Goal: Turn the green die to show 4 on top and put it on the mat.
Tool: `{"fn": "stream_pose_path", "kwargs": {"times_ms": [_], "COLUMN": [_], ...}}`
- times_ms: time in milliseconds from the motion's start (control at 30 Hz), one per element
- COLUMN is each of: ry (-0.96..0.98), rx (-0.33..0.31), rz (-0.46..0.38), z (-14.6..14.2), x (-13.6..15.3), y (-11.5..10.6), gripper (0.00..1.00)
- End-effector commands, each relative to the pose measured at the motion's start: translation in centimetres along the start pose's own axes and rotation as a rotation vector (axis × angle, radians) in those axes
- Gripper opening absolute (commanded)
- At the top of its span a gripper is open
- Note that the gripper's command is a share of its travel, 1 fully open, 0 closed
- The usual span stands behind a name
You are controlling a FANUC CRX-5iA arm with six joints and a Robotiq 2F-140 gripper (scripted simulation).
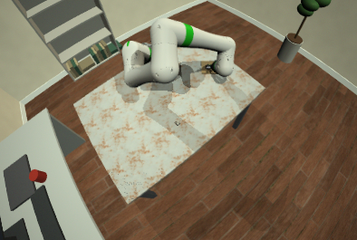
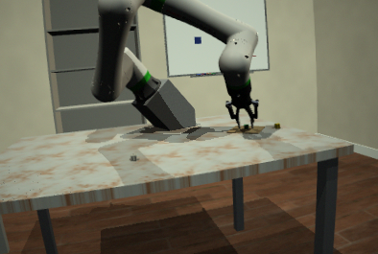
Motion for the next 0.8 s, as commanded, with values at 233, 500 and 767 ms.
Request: {"fn": "stream_pose_path", "kwargs": {"times_ms": [233, 500, 767], "ry": [0.000, 0.000, 0.000], "rx": [0.000, 0.000, 0.000], "rz": [0.000, 0.000, 0.000], "z": [0.0, 0.0, 0.1], "x": [0.0, 0.5, 2.1], "y": [0.0, -0.5, -2.1], "gripper": [0.40, 0.40, 0.40]}}
Point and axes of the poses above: the point where the finger pads meet when closed, its own y axis out along the fingers, its own z axis across the jaws, x = y × z, the point moved 4 cm from there along -y, back along the fingers, and after that the axes turned 3 degrees about y, right-handed, at the moved point
